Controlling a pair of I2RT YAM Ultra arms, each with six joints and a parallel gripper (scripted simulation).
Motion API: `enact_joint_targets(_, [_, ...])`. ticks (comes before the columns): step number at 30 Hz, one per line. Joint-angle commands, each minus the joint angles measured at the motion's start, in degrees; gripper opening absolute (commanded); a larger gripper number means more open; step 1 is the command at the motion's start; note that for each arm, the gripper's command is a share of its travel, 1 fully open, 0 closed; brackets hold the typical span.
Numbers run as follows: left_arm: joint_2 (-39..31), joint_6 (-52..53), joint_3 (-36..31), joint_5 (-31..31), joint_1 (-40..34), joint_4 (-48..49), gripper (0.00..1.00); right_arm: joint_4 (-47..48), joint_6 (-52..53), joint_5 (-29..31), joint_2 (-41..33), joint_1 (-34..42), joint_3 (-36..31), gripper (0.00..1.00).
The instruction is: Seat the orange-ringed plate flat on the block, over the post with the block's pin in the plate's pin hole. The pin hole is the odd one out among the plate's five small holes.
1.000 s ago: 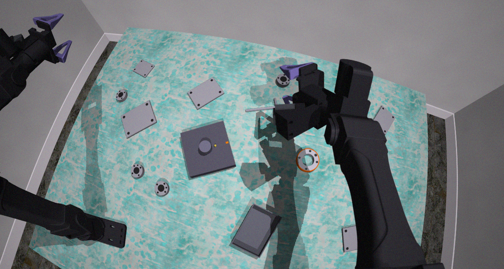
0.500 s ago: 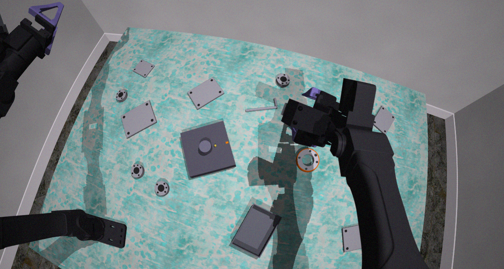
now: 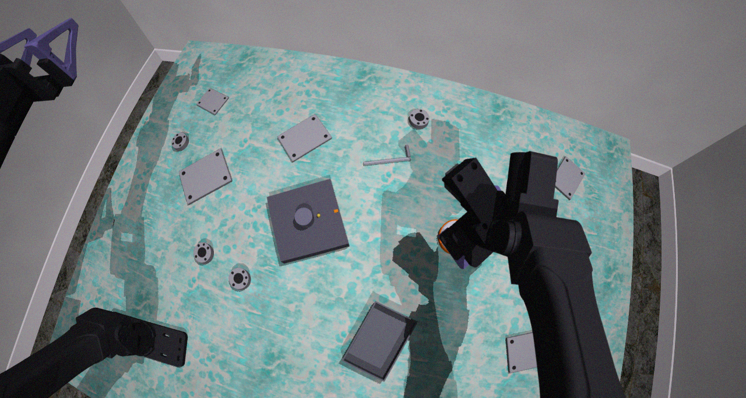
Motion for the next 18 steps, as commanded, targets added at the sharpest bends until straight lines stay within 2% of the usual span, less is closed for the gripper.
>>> enact_joint_targets(1, [-2.29, 6.79, -1.77, -4.39, -1.84, -1.44, 1.00, -6.78, 10.98, 3.47, 0.73, -0.26, 2.62, 0.80])
enact_joint_targets(7, [-4.69, 3.41, 0.35, -3.82, -2.91, 1.00, 1.00, -8.15, 9.09, 1.97, -0.89, -1.15, 3.67, 0.80])
enact_joint_targets(16, [-2.11, 3.27, 0.57, -3.42, -2.03, -0.07, 1.00, -8.22, 9.11, 2.07, -1.13, -0.01, 3.66, 0.80])
enact_joint_targets(18, [-4.31, 3.27, 0.04, -3.09, -2.84, -0.18, 1.00, -6.37, 8.66, 2.48, -1.16, -0.02, 0.20, 0.80])
